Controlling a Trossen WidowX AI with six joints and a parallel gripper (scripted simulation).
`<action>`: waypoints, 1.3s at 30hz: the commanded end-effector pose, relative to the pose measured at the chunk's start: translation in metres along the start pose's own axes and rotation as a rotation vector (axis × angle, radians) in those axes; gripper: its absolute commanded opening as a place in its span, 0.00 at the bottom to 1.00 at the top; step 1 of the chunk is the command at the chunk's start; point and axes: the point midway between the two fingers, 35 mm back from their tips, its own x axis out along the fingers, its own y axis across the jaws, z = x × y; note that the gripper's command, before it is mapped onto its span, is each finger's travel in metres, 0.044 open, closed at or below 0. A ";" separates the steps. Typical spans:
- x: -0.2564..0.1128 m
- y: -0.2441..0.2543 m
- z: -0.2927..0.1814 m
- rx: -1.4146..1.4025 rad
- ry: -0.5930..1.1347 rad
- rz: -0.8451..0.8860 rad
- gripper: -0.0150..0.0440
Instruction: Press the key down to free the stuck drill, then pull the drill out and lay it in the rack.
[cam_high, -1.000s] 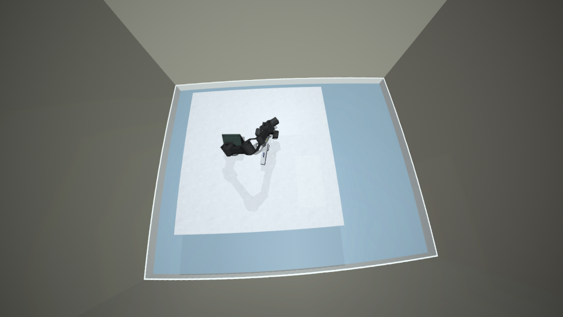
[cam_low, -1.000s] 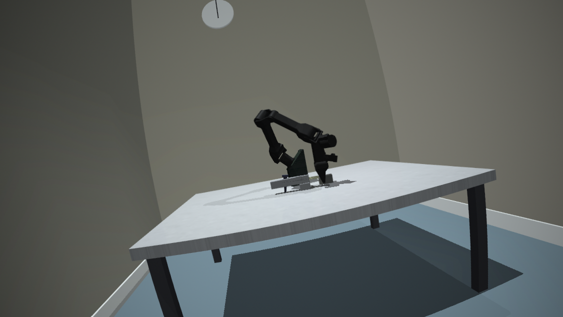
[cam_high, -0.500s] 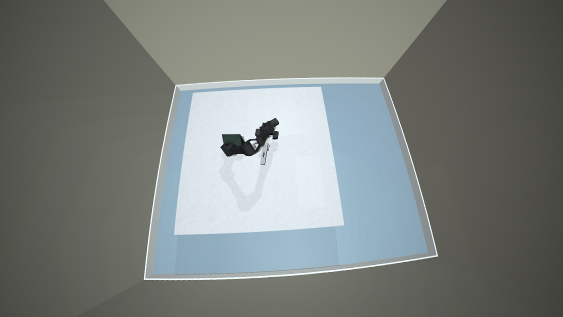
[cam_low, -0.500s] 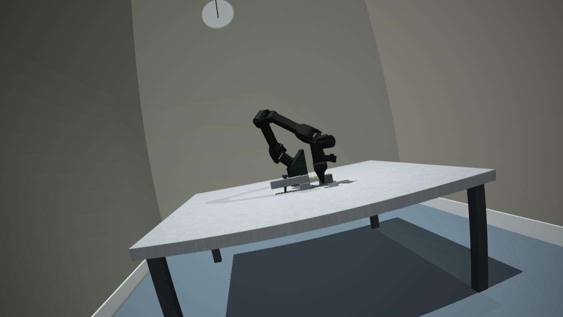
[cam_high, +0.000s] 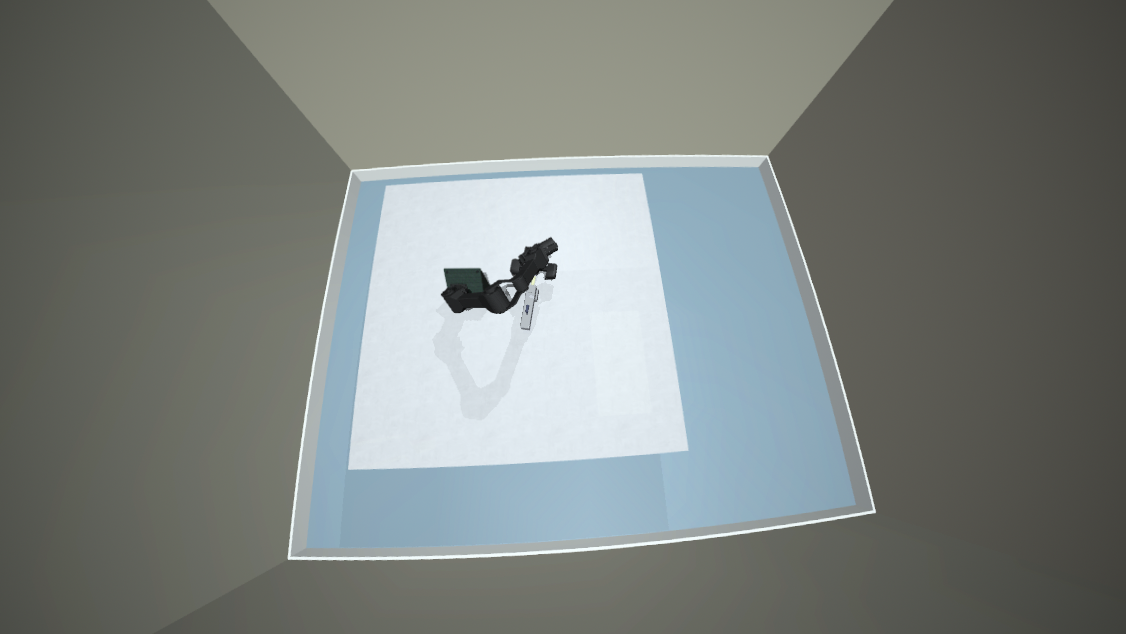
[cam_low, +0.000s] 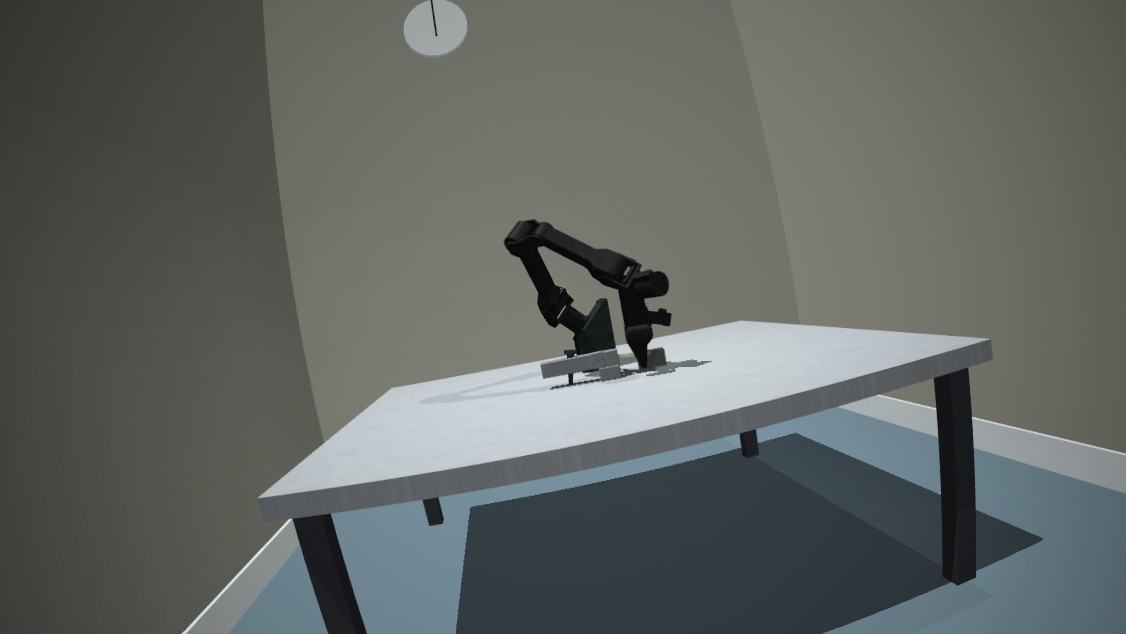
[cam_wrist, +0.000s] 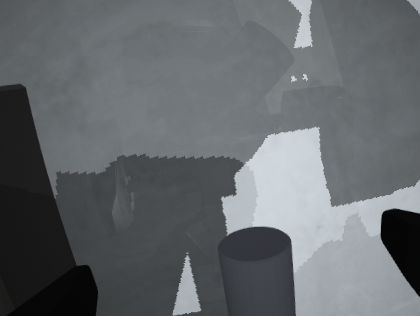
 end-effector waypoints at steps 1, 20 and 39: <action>0.002 0.000 -0.003 -0.004 0.004 0.000 1.00; 0.003 0.000 -0.005 0.000 0.000 -0.001 0.91; 0.003 0.000 -0.005 0.000 0.000 -0.001 0.25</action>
